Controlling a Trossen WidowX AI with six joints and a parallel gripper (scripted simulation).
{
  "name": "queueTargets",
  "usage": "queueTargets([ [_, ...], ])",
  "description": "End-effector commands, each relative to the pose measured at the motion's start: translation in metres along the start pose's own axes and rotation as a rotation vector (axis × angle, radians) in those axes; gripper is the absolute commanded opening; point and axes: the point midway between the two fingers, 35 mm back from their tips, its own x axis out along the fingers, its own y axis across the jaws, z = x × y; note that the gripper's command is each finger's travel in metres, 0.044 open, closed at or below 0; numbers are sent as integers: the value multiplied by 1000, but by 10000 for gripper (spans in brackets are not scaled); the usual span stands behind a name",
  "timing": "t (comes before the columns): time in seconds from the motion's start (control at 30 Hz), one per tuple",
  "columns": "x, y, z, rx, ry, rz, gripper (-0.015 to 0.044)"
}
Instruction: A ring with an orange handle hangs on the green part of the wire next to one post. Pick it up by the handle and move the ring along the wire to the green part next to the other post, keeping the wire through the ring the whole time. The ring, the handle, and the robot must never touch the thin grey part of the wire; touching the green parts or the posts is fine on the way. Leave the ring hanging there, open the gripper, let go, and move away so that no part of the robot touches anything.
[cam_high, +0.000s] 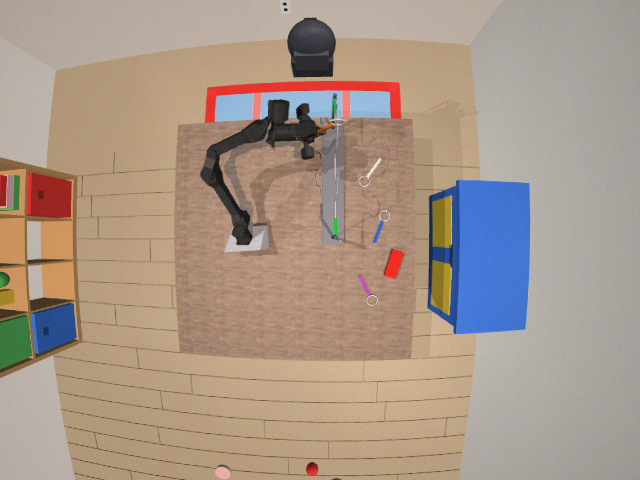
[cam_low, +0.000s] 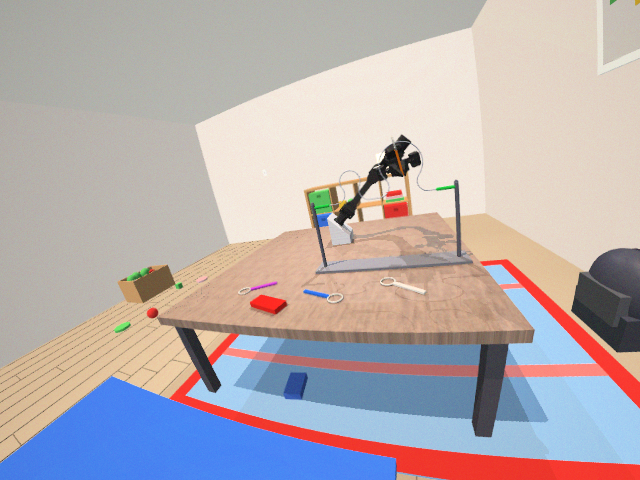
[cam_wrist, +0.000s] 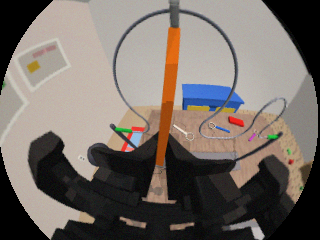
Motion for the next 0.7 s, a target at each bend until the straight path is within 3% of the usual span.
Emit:
queueTargets([
  [0.0, -1, 3, 0, 48, -6, 32, -150],
  [0.67, -1, 11, 1, 265, -35, 154, -150],
])
